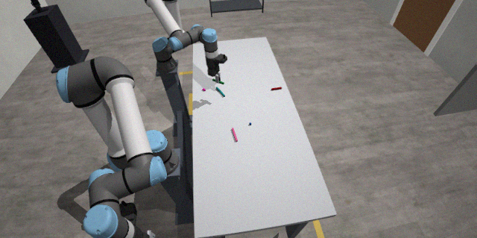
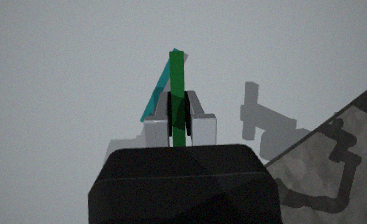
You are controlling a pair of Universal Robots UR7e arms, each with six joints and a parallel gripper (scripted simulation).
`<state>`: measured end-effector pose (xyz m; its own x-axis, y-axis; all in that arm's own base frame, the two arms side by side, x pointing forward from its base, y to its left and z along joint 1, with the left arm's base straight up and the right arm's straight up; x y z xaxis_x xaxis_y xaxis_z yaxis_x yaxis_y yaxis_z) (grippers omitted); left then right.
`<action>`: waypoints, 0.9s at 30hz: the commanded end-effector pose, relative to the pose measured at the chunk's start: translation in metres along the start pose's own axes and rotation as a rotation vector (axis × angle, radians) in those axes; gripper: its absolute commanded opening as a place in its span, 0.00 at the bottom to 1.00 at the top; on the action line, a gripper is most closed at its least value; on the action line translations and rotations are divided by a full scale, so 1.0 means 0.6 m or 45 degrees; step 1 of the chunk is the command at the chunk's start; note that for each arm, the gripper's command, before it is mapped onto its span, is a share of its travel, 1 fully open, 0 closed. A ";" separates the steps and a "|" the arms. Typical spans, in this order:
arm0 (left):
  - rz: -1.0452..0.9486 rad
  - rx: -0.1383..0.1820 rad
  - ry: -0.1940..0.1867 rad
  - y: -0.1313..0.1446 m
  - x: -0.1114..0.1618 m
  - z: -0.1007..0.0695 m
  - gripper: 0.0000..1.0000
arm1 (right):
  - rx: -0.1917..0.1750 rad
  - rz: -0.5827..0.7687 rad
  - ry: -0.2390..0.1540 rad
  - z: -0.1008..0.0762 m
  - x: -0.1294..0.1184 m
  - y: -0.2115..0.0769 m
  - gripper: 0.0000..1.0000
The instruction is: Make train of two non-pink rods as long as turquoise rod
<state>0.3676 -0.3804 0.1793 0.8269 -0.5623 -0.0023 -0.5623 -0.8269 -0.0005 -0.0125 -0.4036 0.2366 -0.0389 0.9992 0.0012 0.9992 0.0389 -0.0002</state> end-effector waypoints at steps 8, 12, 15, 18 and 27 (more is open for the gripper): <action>0.280 -0.001 0.005 0.033 -0.095 0.011 0.24 | 0.000 0.000 -0.002 -0.001 0.000 0.000 1.00; 0.321 -0.001 0.005 0.037 -0.108 0.014 0.24 | 0.000 0.000 -0.002 -0.001 0.000 0.000 1.00; 0.324 -0.001 0.005 0.037 -0.109 0.014 0.24 | 0.000 0.000 -0.002 -0.001 0.000 0.000 1.00; 0.324 -0.001 0.005 0.037 -0.109 0.014 0.24 | 0.000 0.000 -0.002 -0.001 0.000 0.000 1.00; 0.324 -0.001 0.005 0.037 -0.109 0.014 0.24 | 0.000 0.000 -0.002 -0.001 0.000 0.000 1.00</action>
<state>0.3009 -0.3616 0.1705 0.6589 -0.7523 -0.0002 -0.7523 -0.6589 0.0002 -0.0125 -0.4036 0.2366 -0.0389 0.9992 0.0012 0.9992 0.0389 -0.0002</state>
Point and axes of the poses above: on each arm, the point where the finger pads meet when closed, its own z axis out along the fingers, its own y axis across the jaws, x = y × z, the point moved 5 cm from there along -z, back along the fingers, and after that the axes turned 4 degrees about -z, right-handed, at the moved point
